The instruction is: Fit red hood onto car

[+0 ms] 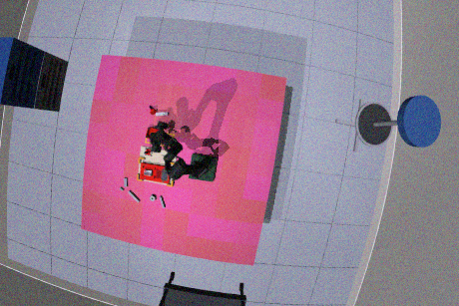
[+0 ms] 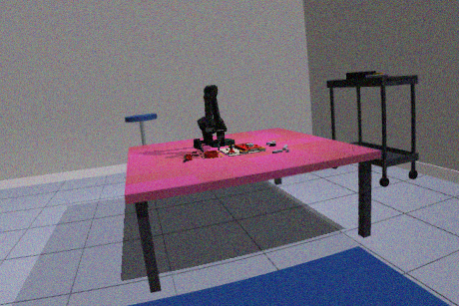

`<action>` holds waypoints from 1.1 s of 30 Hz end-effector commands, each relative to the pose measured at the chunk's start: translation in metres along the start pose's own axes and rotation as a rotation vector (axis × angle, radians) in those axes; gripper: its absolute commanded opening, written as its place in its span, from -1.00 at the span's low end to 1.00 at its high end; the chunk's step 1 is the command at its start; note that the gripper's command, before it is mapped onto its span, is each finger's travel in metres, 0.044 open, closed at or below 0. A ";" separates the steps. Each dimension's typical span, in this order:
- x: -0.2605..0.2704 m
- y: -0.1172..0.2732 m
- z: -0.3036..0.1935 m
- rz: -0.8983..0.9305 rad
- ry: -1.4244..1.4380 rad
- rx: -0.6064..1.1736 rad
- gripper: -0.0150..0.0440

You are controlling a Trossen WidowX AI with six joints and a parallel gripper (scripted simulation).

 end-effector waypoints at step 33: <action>0.003 -0.008 -0.018 0.000 -0.009 0.012 1.00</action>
Point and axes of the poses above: the point midway between the two fingers, 35 mm back from their tips, its own y axis back along the fingers, its own x axis across the jaws, z = x × y, the point moved 1 cm from there along y, back along the fingers, and after that the axes turned 10 degrees about y, right-handed, at the moved point
